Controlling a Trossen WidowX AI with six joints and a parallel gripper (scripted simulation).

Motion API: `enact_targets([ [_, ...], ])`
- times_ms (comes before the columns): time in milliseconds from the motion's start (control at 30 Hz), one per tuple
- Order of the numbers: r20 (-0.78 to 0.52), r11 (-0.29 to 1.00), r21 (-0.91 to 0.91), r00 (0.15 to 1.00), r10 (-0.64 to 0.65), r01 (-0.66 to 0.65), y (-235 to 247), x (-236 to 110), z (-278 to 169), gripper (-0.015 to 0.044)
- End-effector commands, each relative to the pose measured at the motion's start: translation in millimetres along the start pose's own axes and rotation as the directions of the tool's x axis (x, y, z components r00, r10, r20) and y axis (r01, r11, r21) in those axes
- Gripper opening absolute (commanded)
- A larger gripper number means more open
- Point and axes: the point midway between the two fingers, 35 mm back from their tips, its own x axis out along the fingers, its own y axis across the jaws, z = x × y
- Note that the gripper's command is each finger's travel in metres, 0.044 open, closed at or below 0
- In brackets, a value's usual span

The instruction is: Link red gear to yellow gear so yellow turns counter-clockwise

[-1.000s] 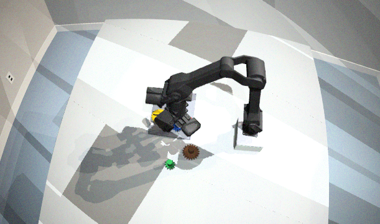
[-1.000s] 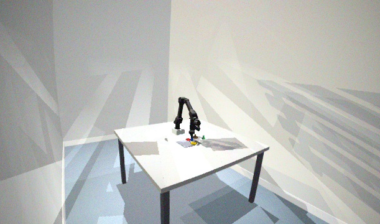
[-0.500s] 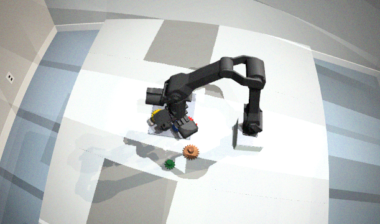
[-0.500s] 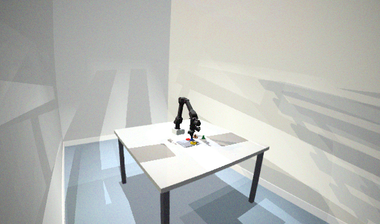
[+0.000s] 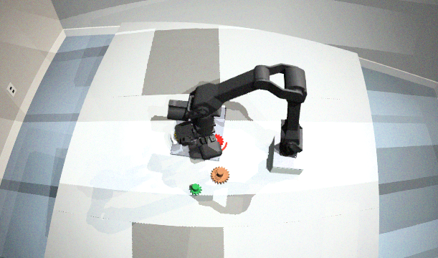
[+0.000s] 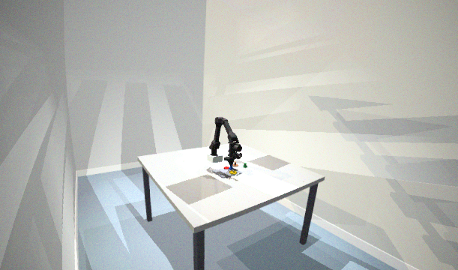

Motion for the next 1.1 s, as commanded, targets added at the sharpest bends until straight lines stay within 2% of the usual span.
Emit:
enact_targets([
  [0, -0.004, 0.999, -0.045, 1.0, 0.009, -0.009, 2.0, 2.2, -0.6, 0.0],
  [533, -0.004, 0.894, -0.449, 1.0, 0.009, -0.01, 1.2, 5.3, -1.2, 0.0],
  [833, -0.004, 0.921, -0.391, 1.0, 0.009, -0.01, 2.1, 5.7, -0.6, 0.0],
  [1000, -0.004, 0.94, -0.342, 1.0, 0.009, -0.01, 2.1, 3.7, -0.6, 0.0131],
  [1067, -0.004, 0.953, -0.303, 1.0, 0.009, -0.01, 2.1, 2.1, -0.5, 0.014],
])
